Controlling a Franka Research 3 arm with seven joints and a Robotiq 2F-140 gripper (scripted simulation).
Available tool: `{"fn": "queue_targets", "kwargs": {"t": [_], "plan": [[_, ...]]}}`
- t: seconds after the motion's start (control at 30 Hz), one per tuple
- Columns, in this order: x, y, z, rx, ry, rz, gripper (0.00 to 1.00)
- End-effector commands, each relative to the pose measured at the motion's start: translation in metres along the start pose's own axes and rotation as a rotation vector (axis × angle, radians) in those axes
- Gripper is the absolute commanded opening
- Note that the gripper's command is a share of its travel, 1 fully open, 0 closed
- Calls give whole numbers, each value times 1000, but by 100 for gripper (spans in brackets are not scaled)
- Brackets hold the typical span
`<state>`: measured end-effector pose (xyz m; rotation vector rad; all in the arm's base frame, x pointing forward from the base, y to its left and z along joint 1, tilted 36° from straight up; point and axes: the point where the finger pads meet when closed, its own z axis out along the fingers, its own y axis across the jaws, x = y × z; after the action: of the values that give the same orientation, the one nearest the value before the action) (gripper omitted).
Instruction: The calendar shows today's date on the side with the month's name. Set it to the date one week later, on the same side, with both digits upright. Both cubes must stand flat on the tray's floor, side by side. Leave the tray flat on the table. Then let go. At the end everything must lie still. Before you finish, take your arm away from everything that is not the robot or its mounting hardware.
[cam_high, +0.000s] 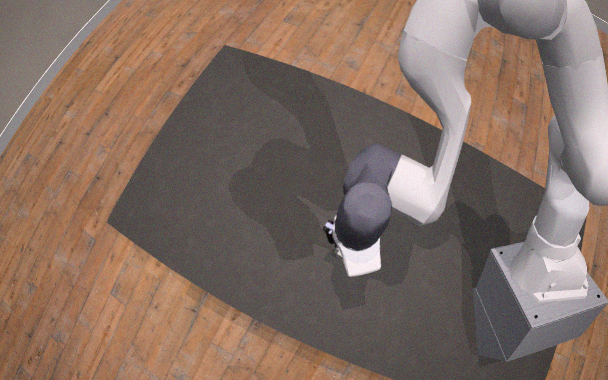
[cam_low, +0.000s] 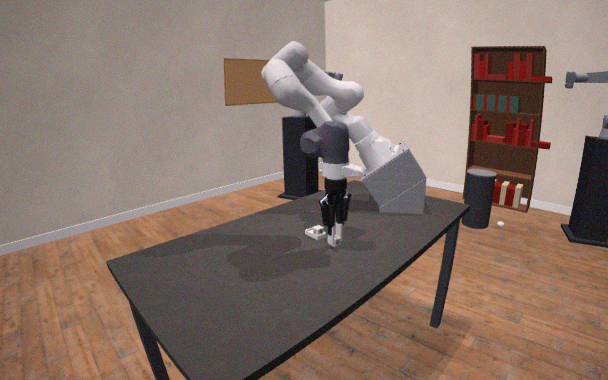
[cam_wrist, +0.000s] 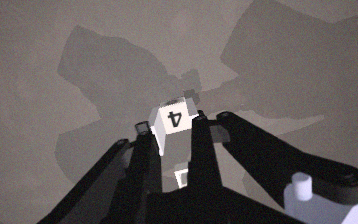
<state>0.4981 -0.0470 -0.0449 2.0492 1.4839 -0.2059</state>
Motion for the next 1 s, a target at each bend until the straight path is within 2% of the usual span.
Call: {"fn": "queue_targets", "kwargs": {"t": [0.0,0.83,0.97], "plan": [[0,0,1,-1,2,2,16],[0,0,1,-1,2,2,16],[0,0,1,-1,2,2,18]]}}
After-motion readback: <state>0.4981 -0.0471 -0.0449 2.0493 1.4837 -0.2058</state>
